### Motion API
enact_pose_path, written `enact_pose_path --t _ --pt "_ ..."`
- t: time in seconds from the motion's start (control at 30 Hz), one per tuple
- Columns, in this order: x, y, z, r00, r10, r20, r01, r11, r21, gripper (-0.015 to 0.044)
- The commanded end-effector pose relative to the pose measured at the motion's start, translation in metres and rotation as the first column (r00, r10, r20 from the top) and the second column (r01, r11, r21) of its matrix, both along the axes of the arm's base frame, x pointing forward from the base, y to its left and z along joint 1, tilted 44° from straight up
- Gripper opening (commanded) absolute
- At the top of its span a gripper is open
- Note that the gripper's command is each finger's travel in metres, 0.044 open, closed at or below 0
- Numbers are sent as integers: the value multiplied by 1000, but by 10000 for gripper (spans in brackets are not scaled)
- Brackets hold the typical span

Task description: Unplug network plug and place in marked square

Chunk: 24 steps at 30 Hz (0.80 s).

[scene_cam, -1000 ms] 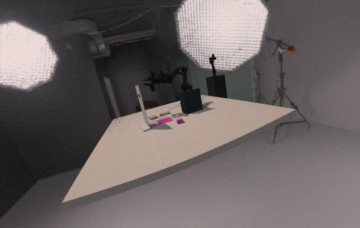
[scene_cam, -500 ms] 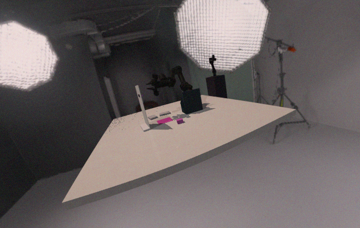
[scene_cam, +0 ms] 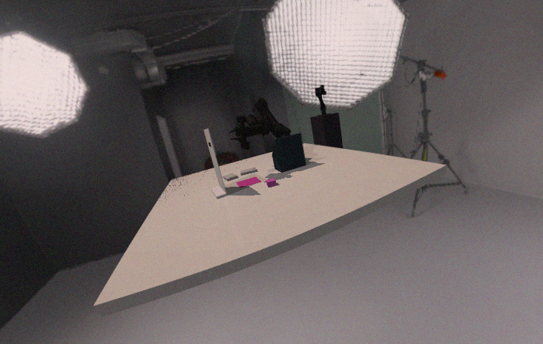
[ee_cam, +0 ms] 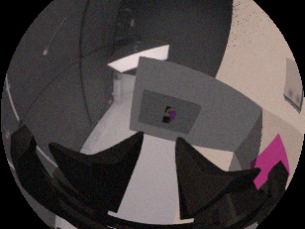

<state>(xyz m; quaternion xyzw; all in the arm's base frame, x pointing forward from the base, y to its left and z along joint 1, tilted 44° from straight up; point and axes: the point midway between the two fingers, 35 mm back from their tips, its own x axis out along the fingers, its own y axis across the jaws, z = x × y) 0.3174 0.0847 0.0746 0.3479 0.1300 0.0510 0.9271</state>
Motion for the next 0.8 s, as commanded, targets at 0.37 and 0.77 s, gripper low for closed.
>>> enact_pose_path --t 0.37,0.77 --pt "-13 5 -27 997 -1 -72 7 996 91 156" --pt "35 5 -30 998 -1 -70 7 996 91 156"
